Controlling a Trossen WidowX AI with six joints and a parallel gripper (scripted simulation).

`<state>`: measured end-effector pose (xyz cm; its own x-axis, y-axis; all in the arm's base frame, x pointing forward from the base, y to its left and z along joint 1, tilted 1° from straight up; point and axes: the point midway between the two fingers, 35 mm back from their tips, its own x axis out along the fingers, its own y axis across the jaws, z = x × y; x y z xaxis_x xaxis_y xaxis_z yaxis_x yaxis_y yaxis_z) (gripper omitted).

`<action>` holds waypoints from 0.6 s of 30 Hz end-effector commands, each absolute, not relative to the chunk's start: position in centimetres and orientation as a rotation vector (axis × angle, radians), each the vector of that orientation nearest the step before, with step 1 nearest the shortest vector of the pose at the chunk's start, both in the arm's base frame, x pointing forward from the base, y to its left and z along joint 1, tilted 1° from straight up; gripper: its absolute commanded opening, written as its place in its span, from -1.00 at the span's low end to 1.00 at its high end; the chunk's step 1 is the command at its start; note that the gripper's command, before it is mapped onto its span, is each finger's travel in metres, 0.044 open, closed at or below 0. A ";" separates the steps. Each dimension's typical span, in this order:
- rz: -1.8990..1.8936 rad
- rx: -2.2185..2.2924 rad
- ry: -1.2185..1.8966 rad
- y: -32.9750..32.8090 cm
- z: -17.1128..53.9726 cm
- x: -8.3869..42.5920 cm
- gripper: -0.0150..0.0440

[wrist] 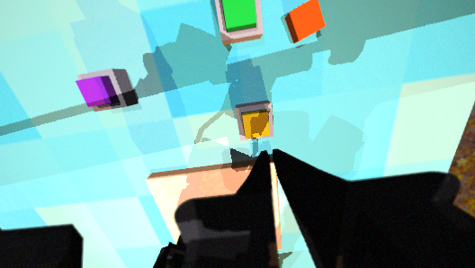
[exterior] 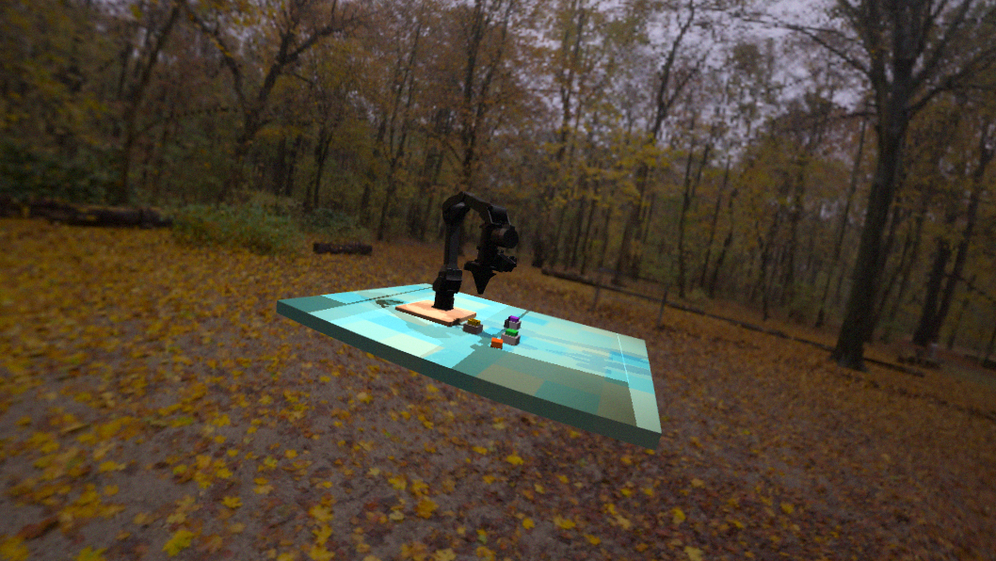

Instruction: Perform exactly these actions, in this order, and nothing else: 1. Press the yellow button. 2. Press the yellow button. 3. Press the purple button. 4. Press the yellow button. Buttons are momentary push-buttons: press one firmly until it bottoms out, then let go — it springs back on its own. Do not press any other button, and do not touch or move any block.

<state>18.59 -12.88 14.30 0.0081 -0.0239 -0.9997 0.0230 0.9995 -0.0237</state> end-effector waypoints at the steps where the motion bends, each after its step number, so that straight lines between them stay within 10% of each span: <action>1: -0.035 0.004 1.579 -12.5 14.5 18.6 -0.42; 18: -0.023 0.015 1.571 4.4 14.4 26.0 -0.42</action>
<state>25.67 1.49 14.32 -0.0022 -0.0146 -0.9999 0.0196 0.9997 -0.0146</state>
